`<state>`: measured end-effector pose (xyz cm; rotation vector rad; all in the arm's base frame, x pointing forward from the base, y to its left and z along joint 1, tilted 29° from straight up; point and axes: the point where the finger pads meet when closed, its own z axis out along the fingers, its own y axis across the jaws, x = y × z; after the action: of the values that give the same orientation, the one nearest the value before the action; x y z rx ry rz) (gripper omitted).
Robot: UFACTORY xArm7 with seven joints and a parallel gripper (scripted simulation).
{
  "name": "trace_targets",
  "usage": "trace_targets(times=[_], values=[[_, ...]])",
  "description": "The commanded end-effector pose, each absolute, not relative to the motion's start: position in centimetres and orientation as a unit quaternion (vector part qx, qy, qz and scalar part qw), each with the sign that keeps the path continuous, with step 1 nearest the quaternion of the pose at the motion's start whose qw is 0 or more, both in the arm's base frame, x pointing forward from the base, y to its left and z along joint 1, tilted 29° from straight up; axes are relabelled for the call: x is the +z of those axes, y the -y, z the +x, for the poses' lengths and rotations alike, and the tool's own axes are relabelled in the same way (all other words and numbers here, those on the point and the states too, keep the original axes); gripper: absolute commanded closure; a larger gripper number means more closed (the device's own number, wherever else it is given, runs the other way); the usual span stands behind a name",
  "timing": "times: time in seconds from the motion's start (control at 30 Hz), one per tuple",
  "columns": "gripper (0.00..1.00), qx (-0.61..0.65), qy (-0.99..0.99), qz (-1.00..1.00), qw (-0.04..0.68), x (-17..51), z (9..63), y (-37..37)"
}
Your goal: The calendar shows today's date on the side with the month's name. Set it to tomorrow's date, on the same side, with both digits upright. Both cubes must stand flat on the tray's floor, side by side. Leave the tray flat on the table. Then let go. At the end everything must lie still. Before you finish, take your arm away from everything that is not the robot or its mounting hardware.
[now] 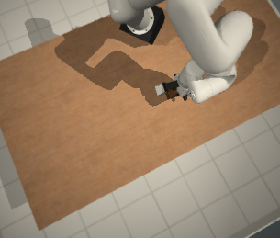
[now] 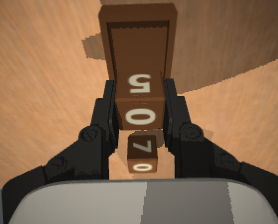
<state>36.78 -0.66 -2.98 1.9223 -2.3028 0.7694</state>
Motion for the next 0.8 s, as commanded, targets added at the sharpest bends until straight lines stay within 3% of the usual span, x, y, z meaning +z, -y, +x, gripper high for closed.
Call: trace_targets(times=[0.0,0.47,0.77], values=[[0.71,0.248,0.743,0.621,0.022,-2.94,36.84,0.59],[0.71,0.248,0.743,0.621,0.022,-2.94,36.84,0.59],[0.59,0.248,0.743,0.621,0.022,-2.94,36.84,0.59]])
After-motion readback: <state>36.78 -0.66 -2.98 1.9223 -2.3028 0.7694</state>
